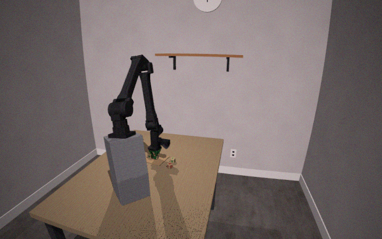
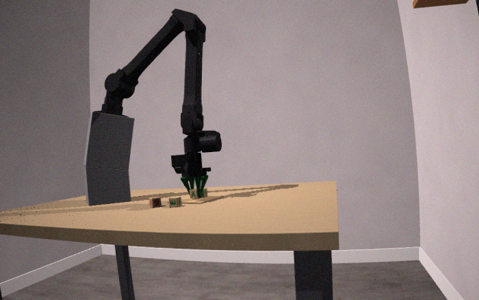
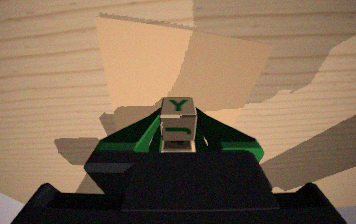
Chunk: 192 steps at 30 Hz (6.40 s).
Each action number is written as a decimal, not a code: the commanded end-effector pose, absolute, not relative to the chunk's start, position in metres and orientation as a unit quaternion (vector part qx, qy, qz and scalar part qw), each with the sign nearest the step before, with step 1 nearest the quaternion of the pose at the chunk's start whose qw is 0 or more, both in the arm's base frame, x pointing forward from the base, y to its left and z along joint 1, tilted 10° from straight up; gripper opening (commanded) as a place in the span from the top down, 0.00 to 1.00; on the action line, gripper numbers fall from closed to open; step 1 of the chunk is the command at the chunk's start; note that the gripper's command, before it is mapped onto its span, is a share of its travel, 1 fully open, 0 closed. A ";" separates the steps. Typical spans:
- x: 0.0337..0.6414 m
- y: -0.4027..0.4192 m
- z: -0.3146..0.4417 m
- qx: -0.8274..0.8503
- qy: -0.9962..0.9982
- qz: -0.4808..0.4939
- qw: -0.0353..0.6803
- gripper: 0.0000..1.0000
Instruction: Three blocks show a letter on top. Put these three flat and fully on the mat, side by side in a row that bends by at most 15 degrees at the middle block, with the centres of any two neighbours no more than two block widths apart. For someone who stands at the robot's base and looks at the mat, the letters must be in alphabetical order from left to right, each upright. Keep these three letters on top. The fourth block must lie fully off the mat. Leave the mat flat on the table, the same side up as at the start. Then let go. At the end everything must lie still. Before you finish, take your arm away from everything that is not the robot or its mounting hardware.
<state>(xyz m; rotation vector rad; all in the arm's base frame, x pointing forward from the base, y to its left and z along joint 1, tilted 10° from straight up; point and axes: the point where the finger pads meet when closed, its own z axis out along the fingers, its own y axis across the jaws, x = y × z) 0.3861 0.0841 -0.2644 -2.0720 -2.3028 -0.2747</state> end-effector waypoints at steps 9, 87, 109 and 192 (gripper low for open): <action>0.391 0.088 -0.268 -0.666 -0.740 -0.091 0.011 0.74; 0.394 0.085 -0.252 -0.666 -0.740 -0.093 0.009 0.42; 0.391 0.076 -0.226 -0.667 -0.739 -0.094 0.008 0.42; 0.377 0.056 -0.184 -0.604 -0.792 -0.090 0.006 0.00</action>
